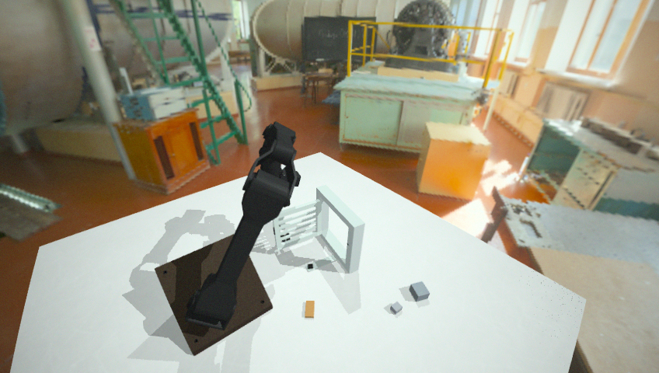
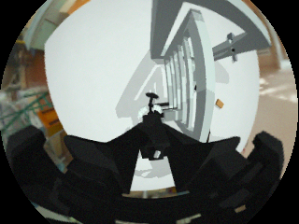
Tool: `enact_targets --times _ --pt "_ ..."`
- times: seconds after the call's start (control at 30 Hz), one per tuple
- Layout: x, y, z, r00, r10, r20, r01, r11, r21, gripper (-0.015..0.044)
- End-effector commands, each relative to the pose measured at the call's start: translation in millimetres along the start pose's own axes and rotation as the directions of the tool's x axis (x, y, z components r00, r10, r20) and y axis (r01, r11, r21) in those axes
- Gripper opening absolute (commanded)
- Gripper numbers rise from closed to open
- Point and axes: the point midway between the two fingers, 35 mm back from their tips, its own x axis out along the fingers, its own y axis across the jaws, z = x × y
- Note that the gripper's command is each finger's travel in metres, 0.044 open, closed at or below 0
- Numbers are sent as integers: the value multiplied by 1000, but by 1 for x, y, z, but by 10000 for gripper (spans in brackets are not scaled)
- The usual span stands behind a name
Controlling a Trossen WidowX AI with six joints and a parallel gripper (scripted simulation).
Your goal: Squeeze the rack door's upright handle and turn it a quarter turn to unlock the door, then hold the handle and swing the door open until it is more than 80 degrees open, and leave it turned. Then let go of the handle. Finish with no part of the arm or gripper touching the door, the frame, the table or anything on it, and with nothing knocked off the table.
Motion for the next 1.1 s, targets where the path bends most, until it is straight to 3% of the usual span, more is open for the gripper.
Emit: enact_targets --times 0.0,0.3,0.67,1.07 --pt "1 3 1 1000 -2 0 2 1000 25 16" --pt "1 3 1 1000 -2 0 2 1000 25 16" --pt "1 3 1 1000 -2 0 2 1000 25 288" --pt "-16 4 1 1000 12 5 -12 1000 25 288"
